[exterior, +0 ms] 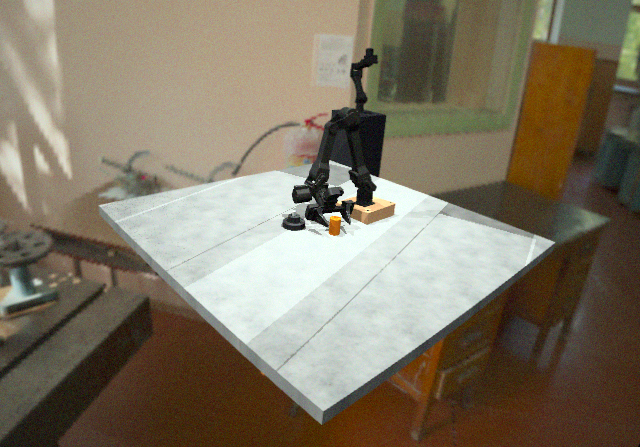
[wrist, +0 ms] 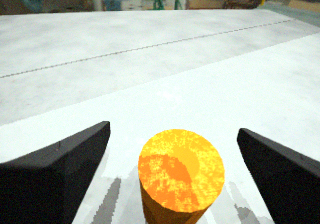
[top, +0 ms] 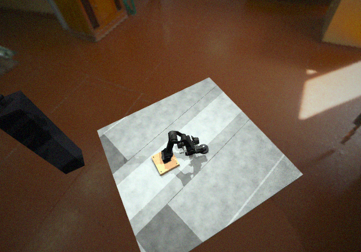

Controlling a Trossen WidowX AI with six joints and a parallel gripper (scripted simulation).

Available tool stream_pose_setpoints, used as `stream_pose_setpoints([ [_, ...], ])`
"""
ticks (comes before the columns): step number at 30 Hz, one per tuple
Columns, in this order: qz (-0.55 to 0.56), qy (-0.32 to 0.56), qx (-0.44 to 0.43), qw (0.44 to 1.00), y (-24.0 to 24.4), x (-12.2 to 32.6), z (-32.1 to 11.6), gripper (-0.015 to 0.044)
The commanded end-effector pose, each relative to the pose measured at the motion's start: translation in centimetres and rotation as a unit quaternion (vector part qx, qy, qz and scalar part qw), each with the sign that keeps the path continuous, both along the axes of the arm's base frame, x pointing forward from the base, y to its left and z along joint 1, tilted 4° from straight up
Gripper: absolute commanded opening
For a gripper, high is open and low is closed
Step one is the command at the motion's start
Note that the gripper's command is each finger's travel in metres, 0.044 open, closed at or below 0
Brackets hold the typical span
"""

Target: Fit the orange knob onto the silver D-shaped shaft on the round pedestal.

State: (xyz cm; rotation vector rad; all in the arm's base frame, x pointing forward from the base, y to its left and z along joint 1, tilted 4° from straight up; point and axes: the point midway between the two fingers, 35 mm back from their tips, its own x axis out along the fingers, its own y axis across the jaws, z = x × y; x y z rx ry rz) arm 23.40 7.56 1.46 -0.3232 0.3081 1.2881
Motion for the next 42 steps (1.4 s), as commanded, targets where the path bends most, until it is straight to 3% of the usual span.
stream_pose_setpoints([
  [1, 0.000, -0.002, 0.002, 1.000, 0.0, 0.0, 0.0, 0.0440],
  [10, 0.000, -0.001, 0.000, 1.000, 0.6, -0.2, 7.8, 0.0440],
  [15, 0.002, 0.005, -0.006, 1.000, 0.7, -0.2, 8.0, 0.0440],
  [23, 0.033, 0.163, -0.303, 0.938, 1.9, -0.7, 6.7, 0.0440],
  [29, -0.025, 0.150, -0.529, 0.835, 1.2, -0.3, 9.9, 0.0440],
  [42, -0.034, 0.141, -0.551, 0.822, 1.1, -0.2, 10.5, 0.0440],
])
